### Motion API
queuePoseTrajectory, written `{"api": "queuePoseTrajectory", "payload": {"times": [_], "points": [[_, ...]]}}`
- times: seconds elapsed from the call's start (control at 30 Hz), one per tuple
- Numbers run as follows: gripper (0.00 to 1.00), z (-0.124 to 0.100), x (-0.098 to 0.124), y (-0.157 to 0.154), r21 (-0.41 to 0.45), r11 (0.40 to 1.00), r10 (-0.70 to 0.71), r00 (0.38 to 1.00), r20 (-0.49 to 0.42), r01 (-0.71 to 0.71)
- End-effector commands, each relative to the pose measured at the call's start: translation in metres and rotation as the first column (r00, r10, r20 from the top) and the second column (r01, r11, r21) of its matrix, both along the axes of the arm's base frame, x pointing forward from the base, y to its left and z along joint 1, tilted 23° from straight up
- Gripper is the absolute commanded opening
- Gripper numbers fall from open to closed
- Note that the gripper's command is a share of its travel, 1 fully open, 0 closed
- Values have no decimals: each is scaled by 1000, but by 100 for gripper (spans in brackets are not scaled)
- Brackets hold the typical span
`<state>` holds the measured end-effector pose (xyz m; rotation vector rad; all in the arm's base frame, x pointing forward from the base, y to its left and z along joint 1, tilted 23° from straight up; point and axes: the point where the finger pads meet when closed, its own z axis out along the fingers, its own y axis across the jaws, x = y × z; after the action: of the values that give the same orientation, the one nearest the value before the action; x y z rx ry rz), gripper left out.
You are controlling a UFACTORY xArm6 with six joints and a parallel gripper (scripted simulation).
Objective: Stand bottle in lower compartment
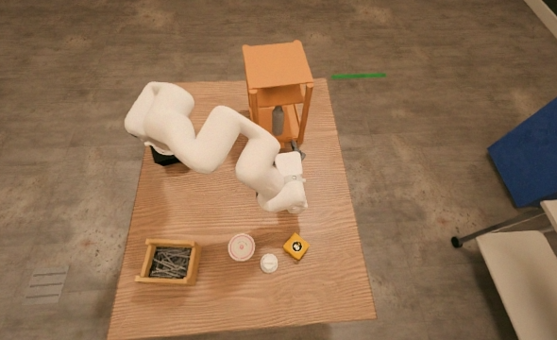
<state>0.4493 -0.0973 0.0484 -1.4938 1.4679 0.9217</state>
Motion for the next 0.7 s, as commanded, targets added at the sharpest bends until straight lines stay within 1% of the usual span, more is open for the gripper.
{"api": "queuePoseTrajectory", "payload": {"times": [0.0, 0.47, 0.67], "points": [[75, 1, 1, 0, -1, 1000, 1, 1000, 3, -1], [75, 9, 0, 3, -1, 1000, 1, 1000, 3, -1], [75, 20, 0, 8, -1, 1000, 1, 1000, 3, -1]]}}
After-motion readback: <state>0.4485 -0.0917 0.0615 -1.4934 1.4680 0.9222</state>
